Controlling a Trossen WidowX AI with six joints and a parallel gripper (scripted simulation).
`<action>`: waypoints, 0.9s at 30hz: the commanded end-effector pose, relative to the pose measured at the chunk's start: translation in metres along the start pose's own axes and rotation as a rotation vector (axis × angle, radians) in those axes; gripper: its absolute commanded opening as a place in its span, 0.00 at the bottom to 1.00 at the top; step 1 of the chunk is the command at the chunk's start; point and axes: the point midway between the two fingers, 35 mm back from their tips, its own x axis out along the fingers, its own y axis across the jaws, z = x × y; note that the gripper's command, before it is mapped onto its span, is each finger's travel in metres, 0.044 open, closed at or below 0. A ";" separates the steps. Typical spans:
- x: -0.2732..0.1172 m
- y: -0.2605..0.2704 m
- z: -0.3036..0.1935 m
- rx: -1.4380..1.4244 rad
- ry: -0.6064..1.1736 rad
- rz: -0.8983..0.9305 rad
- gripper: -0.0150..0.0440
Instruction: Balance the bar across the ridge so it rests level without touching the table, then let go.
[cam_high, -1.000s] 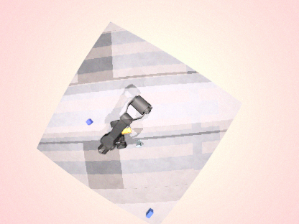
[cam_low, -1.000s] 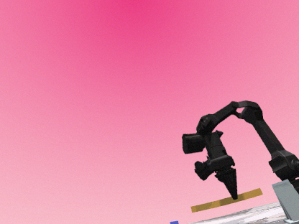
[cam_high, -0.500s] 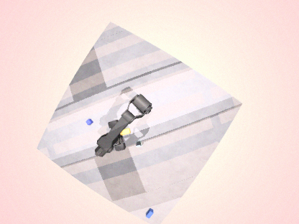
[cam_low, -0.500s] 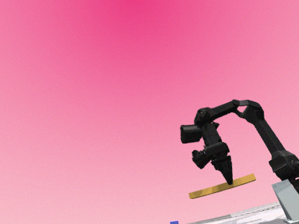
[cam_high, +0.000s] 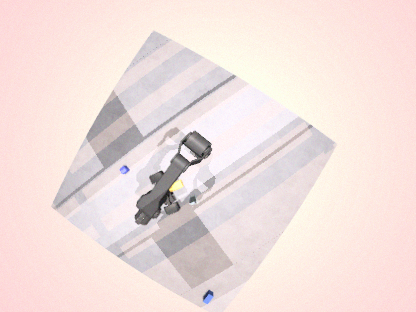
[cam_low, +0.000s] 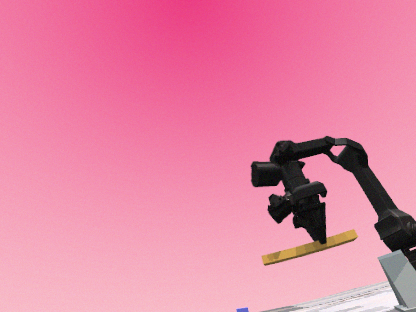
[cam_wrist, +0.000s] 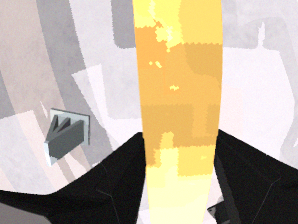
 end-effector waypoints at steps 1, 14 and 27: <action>-0.002 0.014 -0.004 -0.134 -0.002 0.005 0.25; -0.003 0.057 -0.027 -0.598 -0.002 0.009 0.25; -0.004 0.090 -0.057 -1.105 -0.003 0.014 0.25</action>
